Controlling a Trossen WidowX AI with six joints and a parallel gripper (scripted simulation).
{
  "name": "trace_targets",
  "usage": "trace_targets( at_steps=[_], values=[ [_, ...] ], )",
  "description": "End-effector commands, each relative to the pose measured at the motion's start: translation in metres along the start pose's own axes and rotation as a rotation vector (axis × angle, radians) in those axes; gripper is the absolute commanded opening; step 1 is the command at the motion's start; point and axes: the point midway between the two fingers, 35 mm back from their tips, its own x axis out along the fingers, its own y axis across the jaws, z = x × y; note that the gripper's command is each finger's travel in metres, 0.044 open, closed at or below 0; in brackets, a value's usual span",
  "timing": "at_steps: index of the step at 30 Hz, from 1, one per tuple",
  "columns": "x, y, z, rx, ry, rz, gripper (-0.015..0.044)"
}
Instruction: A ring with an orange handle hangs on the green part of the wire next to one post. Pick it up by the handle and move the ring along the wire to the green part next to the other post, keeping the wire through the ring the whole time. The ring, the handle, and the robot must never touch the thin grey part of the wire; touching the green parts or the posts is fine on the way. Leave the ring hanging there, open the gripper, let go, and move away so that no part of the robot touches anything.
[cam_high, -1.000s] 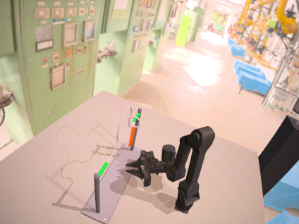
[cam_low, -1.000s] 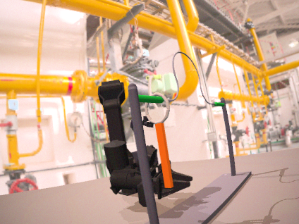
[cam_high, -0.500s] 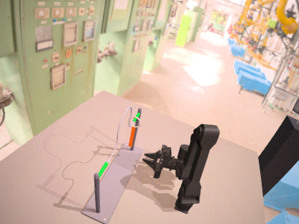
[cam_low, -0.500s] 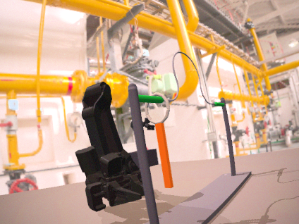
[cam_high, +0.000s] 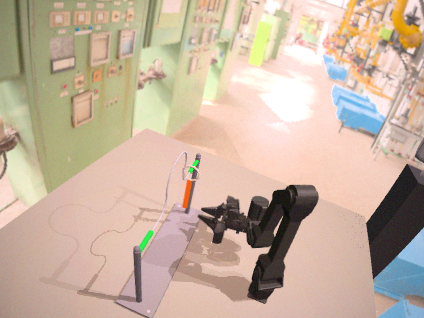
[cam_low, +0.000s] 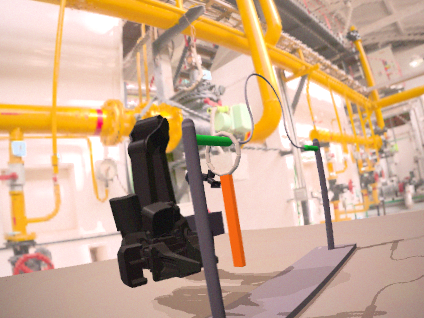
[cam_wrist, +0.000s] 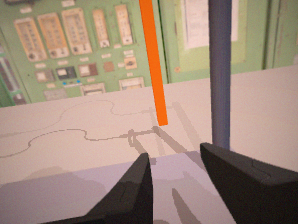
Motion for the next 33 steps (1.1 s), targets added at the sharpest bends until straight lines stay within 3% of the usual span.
trace_targets(
  at_steps=[1, 33],
  values=[
    [0.015, -0.001, 0.019, 0.002, -0.007, -0.002, 0.0160],
    [0.057, -0.004, 0.023, 0.000, -0.009, -0.002, 0.0160]
  ],
)
